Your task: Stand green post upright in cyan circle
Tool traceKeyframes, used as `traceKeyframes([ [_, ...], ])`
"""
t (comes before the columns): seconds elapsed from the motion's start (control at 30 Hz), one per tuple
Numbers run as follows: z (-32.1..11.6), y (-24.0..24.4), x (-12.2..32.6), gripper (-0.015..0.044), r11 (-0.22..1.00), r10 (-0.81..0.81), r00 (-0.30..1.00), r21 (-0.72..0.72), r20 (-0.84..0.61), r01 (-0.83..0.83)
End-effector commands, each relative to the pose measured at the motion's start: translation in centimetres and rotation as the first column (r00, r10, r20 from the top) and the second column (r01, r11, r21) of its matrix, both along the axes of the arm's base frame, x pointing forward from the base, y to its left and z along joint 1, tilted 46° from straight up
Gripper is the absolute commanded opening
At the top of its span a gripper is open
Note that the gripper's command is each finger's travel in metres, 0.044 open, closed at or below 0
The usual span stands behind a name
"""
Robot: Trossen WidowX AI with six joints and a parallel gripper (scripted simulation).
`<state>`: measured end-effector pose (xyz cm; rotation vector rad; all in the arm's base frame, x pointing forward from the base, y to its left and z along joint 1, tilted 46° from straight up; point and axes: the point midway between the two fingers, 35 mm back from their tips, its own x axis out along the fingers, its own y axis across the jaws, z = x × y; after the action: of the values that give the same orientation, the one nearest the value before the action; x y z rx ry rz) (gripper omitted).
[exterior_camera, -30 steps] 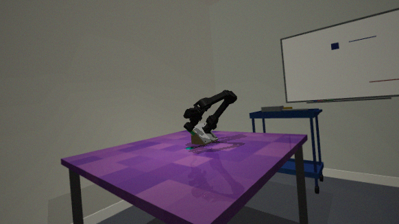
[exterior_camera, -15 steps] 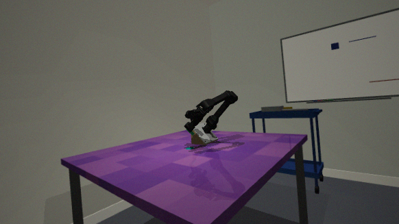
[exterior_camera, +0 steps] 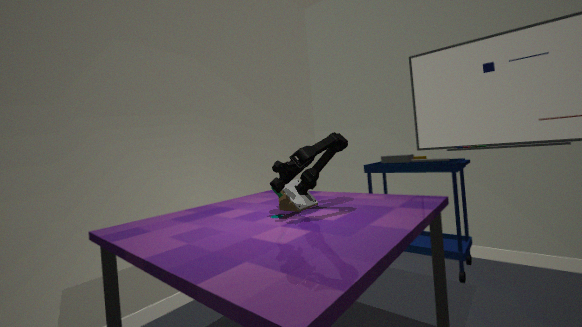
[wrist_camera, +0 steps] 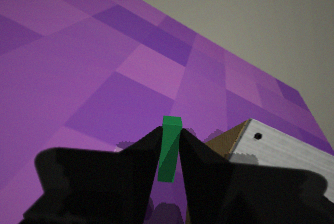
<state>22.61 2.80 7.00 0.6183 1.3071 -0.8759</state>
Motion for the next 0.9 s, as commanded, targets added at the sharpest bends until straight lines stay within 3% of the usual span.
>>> traceKeyframes([
  [0.0,0.13,-0.03,-0.05,0.0023,1.000,-0.007,1.000,-0.024,0.031,0.008],
  [0.87,1.06,0.25,0.35,0.0023,0.991,-0.029,0.979,-0.120,0.202,0.055],
])
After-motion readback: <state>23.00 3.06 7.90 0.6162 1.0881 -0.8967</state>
